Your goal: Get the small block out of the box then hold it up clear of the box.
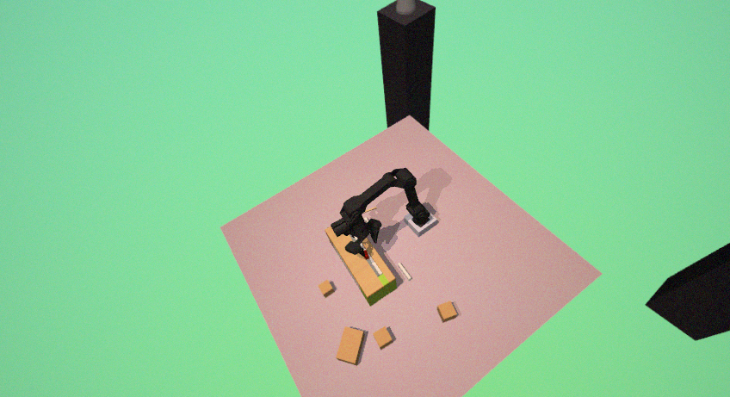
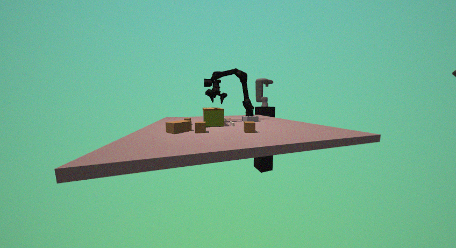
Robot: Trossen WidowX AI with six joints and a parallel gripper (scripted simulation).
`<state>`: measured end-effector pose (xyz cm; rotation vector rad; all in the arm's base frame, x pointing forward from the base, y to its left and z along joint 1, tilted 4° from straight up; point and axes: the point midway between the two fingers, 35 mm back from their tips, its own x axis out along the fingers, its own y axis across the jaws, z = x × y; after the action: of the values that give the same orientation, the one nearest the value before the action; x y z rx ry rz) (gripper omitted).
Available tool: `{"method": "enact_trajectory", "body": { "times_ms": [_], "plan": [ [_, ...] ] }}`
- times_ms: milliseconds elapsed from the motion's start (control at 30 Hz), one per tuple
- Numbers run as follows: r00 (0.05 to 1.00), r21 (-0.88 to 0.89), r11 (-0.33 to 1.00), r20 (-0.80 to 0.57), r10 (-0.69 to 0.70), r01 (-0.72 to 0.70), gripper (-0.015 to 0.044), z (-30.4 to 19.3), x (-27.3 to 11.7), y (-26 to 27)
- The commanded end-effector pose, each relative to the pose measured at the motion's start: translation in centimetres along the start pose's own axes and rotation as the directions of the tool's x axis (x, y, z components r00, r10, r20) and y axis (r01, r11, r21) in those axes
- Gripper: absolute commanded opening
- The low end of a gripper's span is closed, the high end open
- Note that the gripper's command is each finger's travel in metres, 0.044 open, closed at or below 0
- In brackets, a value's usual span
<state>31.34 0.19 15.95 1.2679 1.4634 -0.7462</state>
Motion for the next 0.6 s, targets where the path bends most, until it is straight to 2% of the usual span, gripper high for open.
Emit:
{"method": "enact_trajectory", "body": {
  "times_ms": [0,67,567],
  "plan": [
    [0.998,0.339,0.941,0.058,-0.021,0.0,0.04,4.0,-1.2,-4.0],
    [0.997,0.398,0.917,0.067,-0.026,-0.003,0.04,4.6,-1.4,-4.8],
    [0.997,0.398,0.917,0.067,-0.026,-0.003,0.04,5.2,-0.3,-4.9]
  ]
}}
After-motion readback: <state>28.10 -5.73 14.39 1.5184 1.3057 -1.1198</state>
